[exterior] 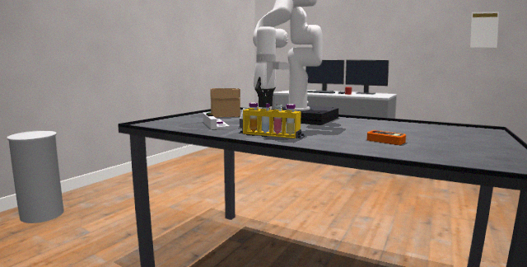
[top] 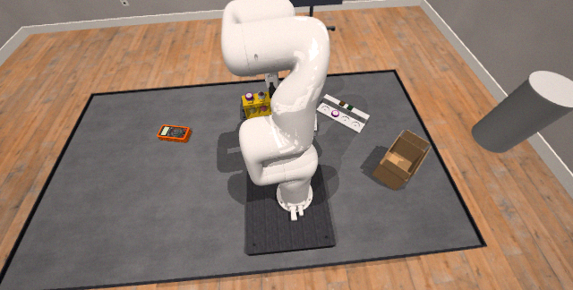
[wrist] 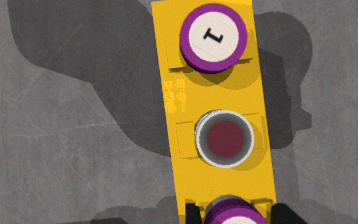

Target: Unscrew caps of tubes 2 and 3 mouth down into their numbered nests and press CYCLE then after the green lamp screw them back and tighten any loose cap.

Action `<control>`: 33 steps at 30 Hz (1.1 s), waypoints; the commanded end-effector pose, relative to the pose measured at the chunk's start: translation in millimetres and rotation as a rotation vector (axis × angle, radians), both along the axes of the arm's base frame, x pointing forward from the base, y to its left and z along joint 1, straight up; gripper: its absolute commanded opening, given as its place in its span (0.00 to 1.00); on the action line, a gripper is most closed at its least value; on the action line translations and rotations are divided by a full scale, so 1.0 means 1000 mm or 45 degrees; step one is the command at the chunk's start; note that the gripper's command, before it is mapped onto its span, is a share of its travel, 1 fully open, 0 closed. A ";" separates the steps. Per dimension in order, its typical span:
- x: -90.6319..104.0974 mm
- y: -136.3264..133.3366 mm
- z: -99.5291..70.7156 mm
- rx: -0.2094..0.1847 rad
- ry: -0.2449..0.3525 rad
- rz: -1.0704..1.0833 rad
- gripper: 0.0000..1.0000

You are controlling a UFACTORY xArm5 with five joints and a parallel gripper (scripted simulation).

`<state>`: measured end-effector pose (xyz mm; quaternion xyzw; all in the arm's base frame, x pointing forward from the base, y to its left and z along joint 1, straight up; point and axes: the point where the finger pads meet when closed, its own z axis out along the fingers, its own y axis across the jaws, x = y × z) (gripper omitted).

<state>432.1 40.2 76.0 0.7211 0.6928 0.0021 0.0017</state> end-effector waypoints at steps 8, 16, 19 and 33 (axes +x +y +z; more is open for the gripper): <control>0.001 0.000 0.001 0.013 -0.003 -0.829 0.46; 0.001 0.000 0.001 0.013 -0.003 -0.829 0.00; 0.001 0.000 0.001 0.013 -0.003 -0.829 0.00; 0.001 0.000 0.002 0.012 -0.004 -0.575 0.00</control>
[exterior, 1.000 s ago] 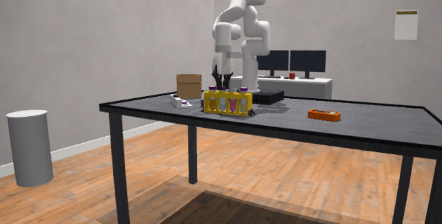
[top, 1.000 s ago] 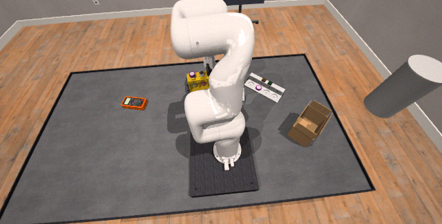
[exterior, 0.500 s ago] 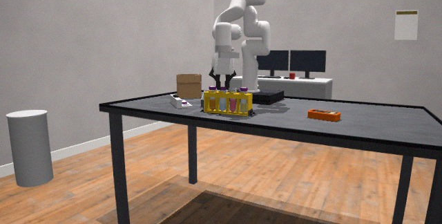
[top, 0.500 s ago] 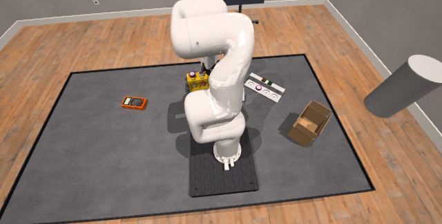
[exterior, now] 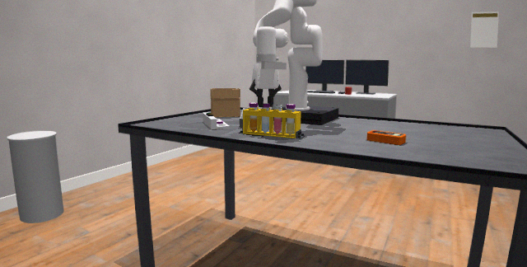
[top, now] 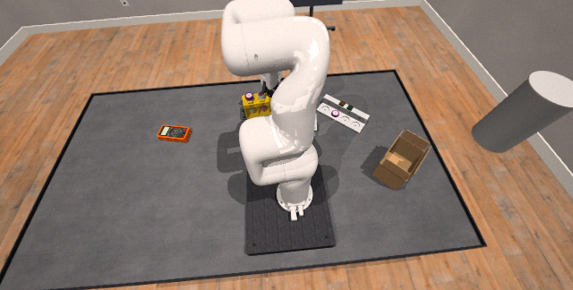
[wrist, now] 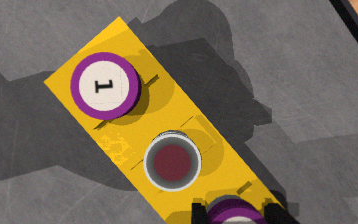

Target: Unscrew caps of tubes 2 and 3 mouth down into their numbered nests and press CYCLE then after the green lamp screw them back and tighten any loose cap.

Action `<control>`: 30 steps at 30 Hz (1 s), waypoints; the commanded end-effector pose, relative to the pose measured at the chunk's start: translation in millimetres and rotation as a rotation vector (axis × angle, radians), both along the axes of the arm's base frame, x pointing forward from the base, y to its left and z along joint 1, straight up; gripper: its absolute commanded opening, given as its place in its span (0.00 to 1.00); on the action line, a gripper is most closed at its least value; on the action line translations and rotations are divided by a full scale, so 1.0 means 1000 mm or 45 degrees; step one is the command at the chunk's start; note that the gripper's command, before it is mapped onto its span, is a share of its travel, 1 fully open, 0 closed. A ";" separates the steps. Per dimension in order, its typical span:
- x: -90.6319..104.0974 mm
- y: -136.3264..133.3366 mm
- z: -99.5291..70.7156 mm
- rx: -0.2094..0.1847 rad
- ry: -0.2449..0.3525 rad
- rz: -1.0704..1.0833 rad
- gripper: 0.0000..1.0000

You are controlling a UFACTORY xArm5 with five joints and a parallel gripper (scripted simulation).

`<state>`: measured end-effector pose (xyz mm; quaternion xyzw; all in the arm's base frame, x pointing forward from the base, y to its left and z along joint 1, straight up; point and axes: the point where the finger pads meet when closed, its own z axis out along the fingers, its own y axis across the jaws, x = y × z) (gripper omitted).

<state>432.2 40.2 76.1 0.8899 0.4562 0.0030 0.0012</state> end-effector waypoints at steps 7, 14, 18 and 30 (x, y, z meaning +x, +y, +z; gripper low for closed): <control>0.001 0.000 0.002 0.003 -0.006 0.487 0.00; 0.001 0.000 0.002 -0.001 -0.007 0.932 0.00; 0.001 0.000 0.002 -0.003 -0.008 1.187 0.00; 0.001 0.000 0.002 -0.009 -0.010 1.823 0.00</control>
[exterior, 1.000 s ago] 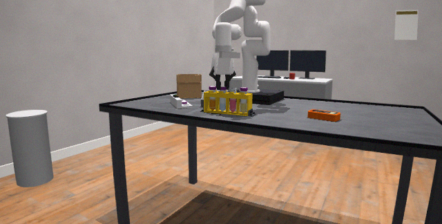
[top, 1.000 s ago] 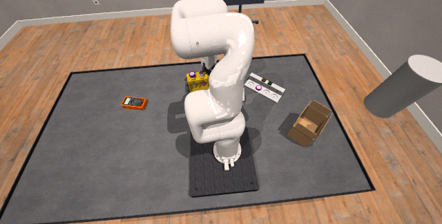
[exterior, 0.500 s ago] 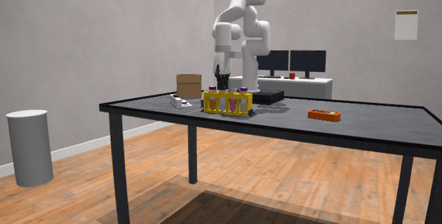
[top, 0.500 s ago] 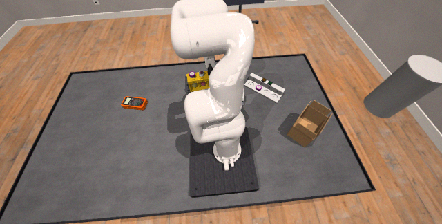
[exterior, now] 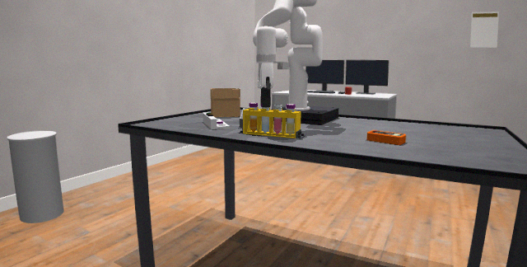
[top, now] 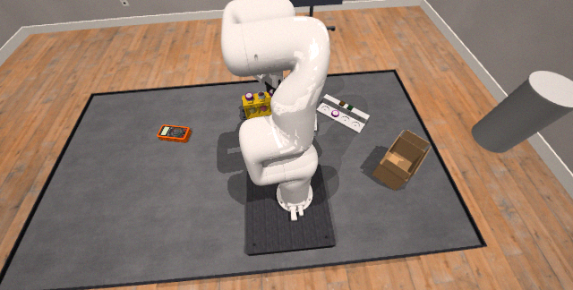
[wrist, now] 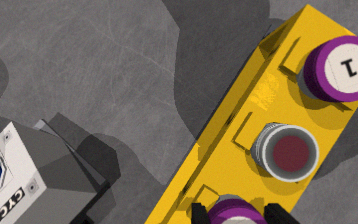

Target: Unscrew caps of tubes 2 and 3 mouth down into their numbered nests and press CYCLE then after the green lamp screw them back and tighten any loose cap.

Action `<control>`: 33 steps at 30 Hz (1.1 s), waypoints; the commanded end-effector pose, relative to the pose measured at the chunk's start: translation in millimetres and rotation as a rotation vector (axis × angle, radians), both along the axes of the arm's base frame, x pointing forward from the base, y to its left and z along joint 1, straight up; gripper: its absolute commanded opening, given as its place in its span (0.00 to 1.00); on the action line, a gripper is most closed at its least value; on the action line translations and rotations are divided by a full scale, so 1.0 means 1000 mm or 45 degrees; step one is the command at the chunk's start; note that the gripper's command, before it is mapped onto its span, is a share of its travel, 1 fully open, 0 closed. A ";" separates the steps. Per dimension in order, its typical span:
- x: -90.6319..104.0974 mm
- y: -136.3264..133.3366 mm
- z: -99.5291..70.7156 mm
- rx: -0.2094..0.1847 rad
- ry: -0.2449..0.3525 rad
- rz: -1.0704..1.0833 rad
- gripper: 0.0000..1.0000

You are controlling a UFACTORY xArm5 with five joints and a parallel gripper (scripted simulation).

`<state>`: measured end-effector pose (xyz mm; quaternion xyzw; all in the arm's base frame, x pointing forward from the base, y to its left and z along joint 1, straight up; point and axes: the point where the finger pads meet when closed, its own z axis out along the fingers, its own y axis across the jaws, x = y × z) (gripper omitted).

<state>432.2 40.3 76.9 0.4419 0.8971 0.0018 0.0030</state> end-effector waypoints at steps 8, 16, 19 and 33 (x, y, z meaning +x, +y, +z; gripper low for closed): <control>0.001 0.000 0.001 0.005 -0.004 0.285 0.46; 0.001 0.000 0.001 0.005 -0.004 0.285 0.46; 0.001 0.000 0.001 0.005 -0.004 0.285 0.46; 0.001 0.000 0.001 0.012 -0.001 -0.699 0.46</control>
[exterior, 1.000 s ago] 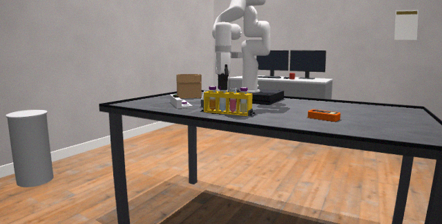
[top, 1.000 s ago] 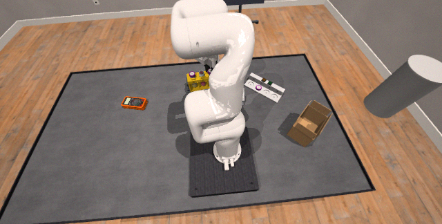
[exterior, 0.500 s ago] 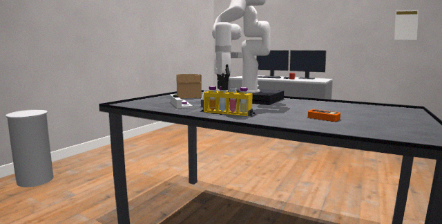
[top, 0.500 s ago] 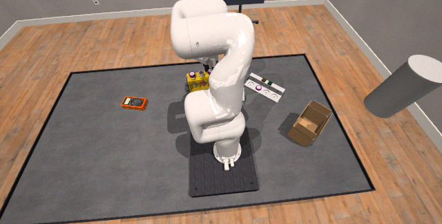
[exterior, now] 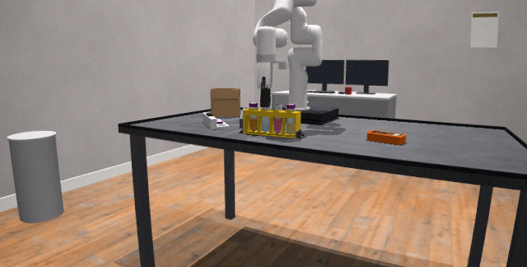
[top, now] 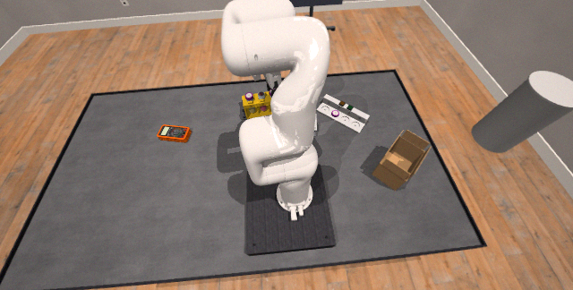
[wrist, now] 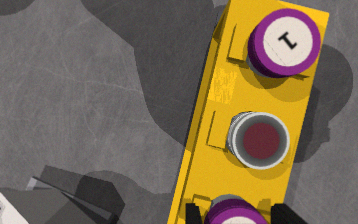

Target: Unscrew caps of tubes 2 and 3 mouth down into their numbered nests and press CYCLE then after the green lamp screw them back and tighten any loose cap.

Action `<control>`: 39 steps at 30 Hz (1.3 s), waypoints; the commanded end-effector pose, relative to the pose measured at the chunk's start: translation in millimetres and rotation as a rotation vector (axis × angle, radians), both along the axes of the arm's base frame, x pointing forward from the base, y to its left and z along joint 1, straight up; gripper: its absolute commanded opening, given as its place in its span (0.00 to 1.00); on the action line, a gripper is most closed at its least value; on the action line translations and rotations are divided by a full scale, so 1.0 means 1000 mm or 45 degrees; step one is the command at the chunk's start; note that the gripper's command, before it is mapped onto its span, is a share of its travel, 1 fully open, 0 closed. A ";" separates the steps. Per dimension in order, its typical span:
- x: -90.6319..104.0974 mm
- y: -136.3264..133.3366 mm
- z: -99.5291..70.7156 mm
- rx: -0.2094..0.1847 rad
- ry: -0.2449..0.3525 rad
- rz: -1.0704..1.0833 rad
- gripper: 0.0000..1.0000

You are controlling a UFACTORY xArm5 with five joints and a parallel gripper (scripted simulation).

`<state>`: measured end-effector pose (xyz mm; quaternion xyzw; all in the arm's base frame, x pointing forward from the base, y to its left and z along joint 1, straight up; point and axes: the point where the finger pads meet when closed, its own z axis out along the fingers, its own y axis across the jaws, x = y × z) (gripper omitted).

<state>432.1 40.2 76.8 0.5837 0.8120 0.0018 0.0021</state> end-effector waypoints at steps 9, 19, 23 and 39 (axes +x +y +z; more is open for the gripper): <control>0.001 0.000 0.001 0.014 -0.002 -0.974 0.46; 0.001 0.000 0.001 0.017 -0.001 -1.293 0.46; 0.001 0.000 0.001 0.017 -0.001 -1.293 0.00; 0.001 0.000 0.002 0.015 -0.002 -1.038 0.00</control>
